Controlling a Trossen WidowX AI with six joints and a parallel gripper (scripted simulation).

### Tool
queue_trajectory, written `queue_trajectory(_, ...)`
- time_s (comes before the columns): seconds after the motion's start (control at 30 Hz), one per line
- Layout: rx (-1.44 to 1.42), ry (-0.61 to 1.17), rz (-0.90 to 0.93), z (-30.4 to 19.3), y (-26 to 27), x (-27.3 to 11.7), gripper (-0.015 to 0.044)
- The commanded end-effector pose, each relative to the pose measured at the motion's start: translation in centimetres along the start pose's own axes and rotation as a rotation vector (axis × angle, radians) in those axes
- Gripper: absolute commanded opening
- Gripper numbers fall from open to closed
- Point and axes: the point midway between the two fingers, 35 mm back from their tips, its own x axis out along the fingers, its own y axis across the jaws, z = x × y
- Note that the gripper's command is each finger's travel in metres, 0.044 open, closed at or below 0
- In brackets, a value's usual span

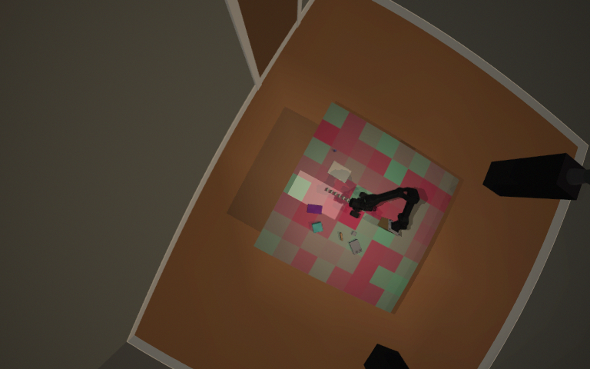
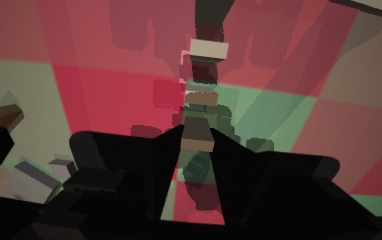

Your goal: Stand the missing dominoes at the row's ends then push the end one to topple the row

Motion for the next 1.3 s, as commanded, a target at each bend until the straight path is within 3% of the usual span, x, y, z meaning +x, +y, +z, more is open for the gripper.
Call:
queue_trajectory(0.0, -0.013, -0.003, -0.008, -0.3, 0.0, 1.0, 0.0107)
queue_trajectory(0.33, -0.013, -0.003, -0.008, -0.3, 0.0, 1.0, 0.0107)
queue_trajectory(0.77, -0.013, -0.003, -0.008, -0.3, 0.0, 1.0, 0.0440)
queue_trajectory(0.87, -0.013, -0.004, -0.007, -0.2, 0.1, 0.7, 0.0440)
queue_trajectory(1.03, -0.010, -0.004, 0.005, 0.4, 0.5, -7.3, 0.0440)
queue_trajectory(1.17, -0.008, -0.002, 0.004, -0.1, 0.3, -11.3, 0.0440)
queue_trajectory(1.27, -0.008, -0.001, 0.003, -0.3, 0.2, -12.1, 0.0440)
